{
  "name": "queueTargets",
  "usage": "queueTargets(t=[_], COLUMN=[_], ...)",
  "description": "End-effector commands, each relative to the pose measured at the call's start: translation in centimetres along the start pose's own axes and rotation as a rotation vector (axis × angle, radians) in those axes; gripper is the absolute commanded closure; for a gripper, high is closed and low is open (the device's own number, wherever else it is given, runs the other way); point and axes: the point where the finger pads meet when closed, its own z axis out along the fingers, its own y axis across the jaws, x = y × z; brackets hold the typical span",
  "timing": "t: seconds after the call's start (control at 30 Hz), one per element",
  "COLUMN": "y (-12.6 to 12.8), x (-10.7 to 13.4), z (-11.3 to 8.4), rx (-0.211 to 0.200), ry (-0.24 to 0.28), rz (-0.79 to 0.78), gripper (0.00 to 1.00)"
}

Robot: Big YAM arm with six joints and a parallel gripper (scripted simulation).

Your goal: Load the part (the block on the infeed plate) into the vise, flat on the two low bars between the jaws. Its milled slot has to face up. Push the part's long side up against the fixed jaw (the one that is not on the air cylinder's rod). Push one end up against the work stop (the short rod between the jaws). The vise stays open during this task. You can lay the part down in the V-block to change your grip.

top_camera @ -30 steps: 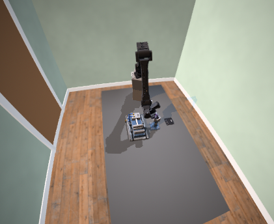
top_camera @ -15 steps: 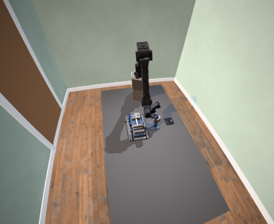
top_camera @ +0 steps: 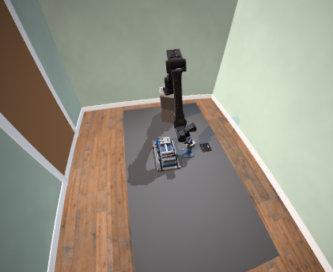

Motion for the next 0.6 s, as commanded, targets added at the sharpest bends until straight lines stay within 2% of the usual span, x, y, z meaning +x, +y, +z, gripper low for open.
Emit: queueTargets(t=[0.0, 0.13, 0.2, 0.57], y=[-1.19, -1.56, -1.56, -1.06], x=[-1.59, -1.64, -1.64, -1.65], z=[-0.8, -0.86, -0.86, -0.81], rx=[0.03, 0.037, 0.037, 0.024], ry=[0.011, 0.051, 0.051, 0.175], rz=[-0.016, -0.019, -0.019, -0.01], gripper=[1.0, 1.0, 1.0, 1.0])
